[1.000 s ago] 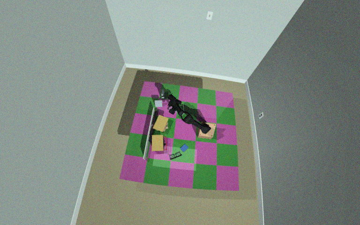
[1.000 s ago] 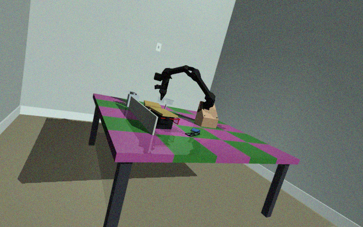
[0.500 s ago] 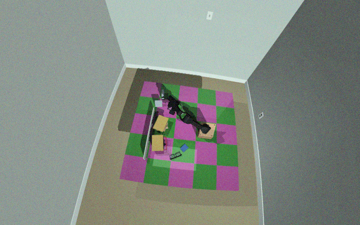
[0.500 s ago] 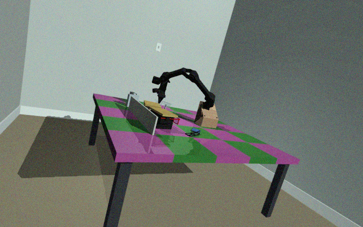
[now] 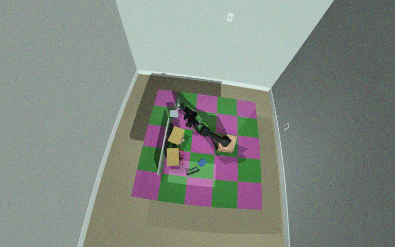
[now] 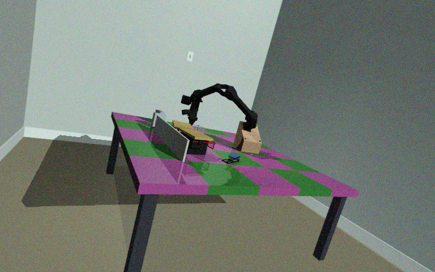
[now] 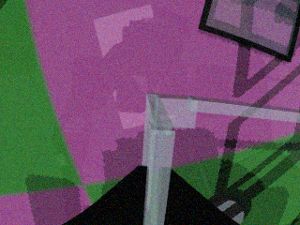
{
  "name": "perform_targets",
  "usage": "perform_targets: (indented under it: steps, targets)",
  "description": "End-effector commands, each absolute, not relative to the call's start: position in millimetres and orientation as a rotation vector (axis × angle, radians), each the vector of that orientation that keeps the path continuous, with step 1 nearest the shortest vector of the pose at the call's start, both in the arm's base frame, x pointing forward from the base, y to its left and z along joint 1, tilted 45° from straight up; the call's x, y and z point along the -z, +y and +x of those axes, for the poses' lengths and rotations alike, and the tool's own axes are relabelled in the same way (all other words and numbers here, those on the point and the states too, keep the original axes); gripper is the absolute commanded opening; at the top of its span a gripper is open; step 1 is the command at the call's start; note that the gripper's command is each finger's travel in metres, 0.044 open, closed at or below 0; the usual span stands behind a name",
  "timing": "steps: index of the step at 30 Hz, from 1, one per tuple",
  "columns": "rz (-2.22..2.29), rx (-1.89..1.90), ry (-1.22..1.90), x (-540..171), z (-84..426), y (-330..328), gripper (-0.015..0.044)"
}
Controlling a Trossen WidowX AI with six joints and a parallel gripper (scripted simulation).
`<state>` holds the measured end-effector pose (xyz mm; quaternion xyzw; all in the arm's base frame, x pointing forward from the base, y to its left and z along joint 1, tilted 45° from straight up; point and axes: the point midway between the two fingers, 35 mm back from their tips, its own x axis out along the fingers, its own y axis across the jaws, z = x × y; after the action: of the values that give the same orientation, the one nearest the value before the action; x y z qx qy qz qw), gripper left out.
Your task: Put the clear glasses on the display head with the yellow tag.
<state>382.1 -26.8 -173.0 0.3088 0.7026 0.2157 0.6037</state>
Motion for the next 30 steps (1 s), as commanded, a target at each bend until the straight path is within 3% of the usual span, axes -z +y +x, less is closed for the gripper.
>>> perform_targets:
  steps: [1, 30]
  targets:
    - [0.72, -0.501, 1.63, 172.7, 385.5, -23.5, 0.0]
    - [0.72, -0.501, 1.629, 170.3, 397.5, -19.7, 0.0]
